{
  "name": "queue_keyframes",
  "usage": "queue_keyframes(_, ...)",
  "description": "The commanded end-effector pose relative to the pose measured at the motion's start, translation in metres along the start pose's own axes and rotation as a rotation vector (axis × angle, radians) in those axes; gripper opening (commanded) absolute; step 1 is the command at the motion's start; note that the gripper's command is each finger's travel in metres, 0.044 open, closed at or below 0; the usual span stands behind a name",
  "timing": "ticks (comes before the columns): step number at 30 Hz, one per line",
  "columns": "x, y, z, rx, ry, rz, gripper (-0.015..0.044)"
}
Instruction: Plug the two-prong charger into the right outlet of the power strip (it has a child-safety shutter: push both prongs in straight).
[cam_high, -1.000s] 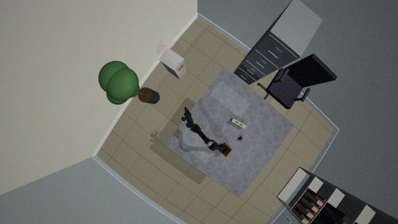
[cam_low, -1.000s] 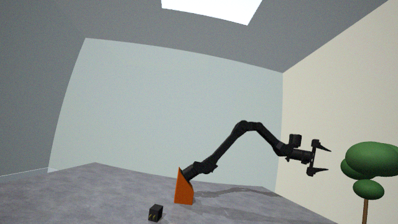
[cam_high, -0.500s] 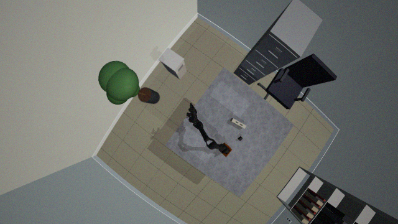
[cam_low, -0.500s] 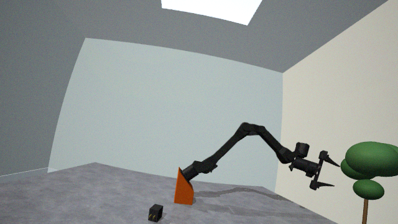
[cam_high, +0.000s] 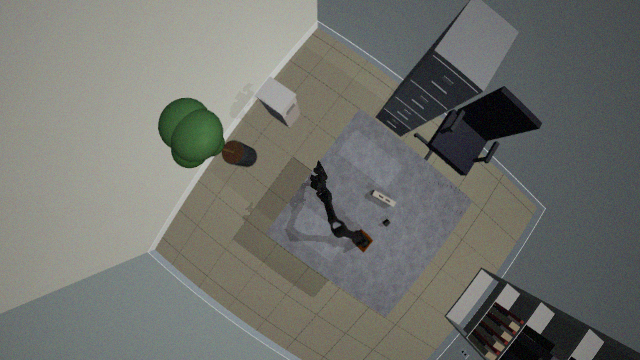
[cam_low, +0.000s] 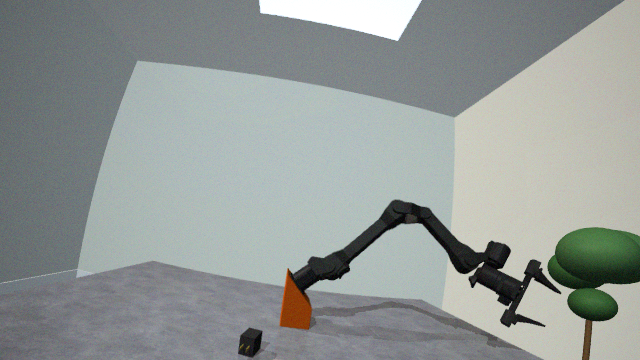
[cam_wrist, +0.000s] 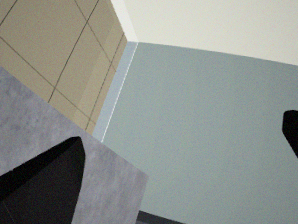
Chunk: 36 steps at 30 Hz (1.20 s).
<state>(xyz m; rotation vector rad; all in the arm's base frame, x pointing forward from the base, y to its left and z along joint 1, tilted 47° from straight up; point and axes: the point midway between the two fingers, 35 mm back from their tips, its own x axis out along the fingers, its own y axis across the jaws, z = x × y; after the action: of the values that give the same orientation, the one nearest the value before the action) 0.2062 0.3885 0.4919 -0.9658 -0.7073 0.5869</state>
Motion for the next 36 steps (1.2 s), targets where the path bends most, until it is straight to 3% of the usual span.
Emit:
queue_keyframes(1,0.008,0.018,-0.018,-0.008,0.031,0.047,0.0440)
queue_keyframes(19,0.027,0.075,-0.130,-0.018,0.230,0.234,0.0440)
queue_keyframes(36,0.011,0.122,-0.248,0.053,0.458,0.417,0.0440)
